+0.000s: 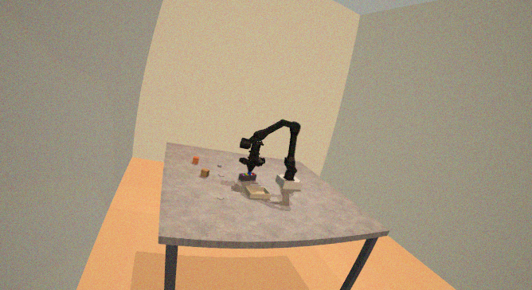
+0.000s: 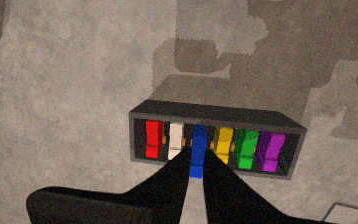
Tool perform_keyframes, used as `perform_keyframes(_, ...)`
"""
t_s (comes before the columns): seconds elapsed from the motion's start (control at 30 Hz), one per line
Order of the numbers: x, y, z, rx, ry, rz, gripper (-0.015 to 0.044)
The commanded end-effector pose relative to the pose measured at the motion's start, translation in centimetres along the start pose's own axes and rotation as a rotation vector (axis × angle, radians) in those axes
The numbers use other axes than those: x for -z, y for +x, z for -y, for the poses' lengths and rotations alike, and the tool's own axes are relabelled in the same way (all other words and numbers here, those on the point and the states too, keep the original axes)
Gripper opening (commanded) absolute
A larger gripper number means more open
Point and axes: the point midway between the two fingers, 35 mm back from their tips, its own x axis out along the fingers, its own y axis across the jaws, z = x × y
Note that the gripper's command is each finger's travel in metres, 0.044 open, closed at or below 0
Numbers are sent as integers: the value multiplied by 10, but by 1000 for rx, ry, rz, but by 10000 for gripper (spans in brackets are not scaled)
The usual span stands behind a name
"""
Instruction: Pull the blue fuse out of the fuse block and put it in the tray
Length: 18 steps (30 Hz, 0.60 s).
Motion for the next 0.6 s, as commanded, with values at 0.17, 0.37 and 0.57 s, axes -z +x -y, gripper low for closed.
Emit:
perform_keyframes(0.17,0,-6,1,6,0,-1,0)
perform_keyframes(0.37,0,-9,1,6,-1,-1,0)
perform_keyframes(0.57,0,-12,1,6,-1,0,0)
